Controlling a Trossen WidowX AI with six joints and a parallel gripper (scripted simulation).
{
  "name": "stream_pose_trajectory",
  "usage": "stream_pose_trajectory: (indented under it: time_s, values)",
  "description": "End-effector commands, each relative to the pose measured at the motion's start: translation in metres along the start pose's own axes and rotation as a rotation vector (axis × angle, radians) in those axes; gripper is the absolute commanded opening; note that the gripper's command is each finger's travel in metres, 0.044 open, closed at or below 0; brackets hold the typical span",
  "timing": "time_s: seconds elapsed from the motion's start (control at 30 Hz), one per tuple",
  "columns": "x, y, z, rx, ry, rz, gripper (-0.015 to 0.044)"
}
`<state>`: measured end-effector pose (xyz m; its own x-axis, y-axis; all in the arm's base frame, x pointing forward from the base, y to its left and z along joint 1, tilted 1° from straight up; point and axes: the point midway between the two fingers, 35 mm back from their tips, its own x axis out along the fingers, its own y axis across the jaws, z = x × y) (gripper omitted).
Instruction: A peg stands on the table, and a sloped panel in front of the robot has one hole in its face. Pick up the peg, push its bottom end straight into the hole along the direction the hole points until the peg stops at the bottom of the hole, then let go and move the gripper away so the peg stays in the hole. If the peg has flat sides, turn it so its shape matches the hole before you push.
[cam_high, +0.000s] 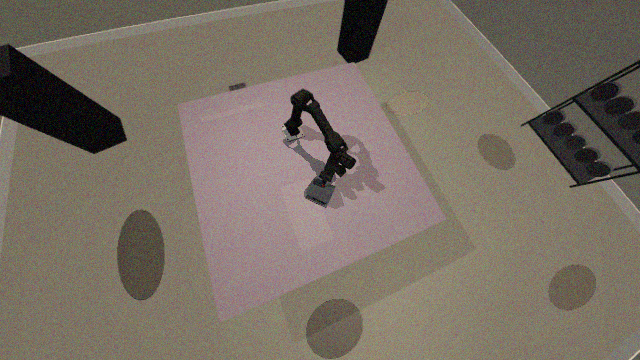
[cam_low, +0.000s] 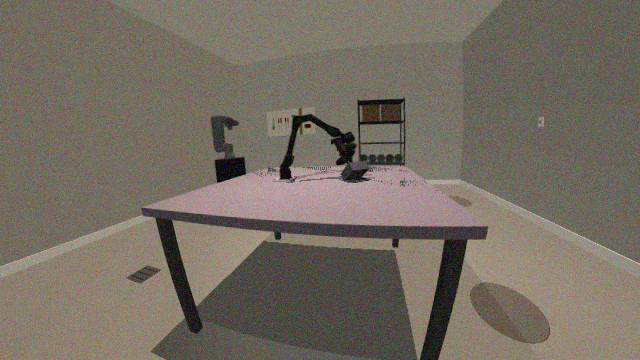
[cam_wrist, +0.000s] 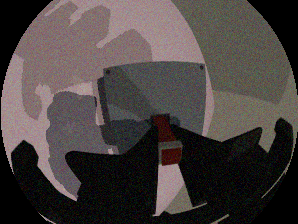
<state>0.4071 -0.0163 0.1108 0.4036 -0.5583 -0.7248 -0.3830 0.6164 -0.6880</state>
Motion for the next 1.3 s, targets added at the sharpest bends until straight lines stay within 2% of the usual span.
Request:
stream_pose_trajectory:
  time_s: [0.0, 0.17, 0.73, 1.27]
  values:
    - [0.0, 0.0, 0.0, 0.0, 0.0, 0.0, 0.0]
    - [0.0, 0.0, 0.0, 0.0, 0.0, 0.0, 0.0]
    - [-0.005, 0.0, 0.001, 0.0, 0.0, 0.001, 0.044]
    - [-0.04, 0.002, 0.004, -0.003, 0.0, 0.009, 0.044]
